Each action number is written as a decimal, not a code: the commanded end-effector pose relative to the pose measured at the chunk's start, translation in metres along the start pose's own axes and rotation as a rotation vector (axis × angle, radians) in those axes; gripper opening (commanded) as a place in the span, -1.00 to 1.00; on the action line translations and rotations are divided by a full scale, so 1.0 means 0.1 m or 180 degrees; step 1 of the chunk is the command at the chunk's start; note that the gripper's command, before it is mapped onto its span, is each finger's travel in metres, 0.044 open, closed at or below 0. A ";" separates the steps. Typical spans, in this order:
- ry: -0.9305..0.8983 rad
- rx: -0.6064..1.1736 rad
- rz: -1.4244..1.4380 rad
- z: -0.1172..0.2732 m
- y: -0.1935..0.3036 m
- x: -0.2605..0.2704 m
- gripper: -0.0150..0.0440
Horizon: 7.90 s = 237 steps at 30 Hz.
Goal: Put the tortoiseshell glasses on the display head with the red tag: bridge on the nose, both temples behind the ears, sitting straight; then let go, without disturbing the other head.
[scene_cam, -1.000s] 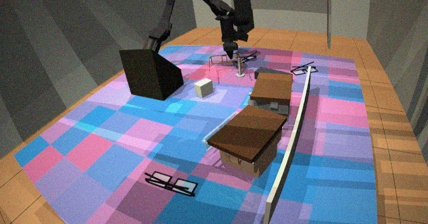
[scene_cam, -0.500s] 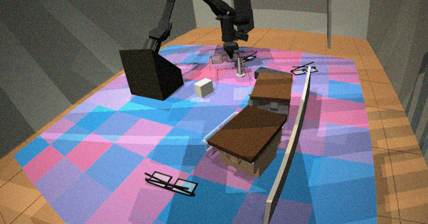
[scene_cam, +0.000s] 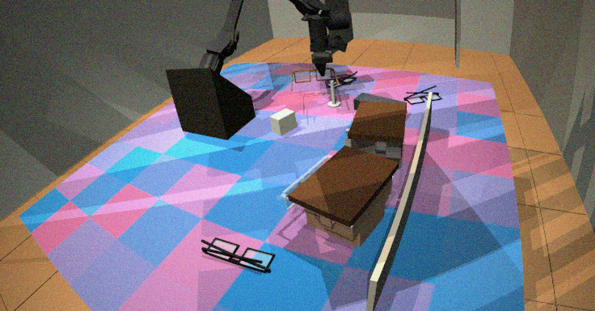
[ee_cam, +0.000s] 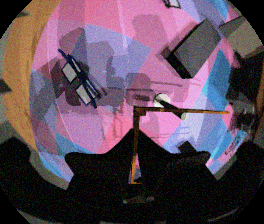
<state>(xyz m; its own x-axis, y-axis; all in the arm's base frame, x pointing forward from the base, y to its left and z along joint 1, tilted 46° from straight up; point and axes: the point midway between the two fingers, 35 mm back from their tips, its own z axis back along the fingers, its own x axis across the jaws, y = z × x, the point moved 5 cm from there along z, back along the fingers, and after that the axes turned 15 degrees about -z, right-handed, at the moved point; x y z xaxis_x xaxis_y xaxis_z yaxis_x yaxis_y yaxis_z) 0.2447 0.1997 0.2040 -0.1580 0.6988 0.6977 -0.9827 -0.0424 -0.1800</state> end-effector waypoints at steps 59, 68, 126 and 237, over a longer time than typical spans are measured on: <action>-0.0028 -0.0027 -0.6630 0.34 0.06 -2.89 -0.49; -0.0023 -0.0033 -0.6631 0.26 0.05 -2.90 -0.49; -0.0014 -0.0045 -0.6633 -0.25 0.02 -2.92 -0.49; -0.0032 -0.0020 -0.6655 -0.09 0.15 -2.87 0.01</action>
<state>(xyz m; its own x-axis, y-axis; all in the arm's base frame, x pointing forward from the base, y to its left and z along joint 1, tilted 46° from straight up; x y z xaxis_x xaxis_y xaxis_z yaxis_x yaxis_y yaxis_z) 0.2790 0.0052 -0.0077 0.9277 -0.3207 -0.1910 0.3581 0.6202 0.6979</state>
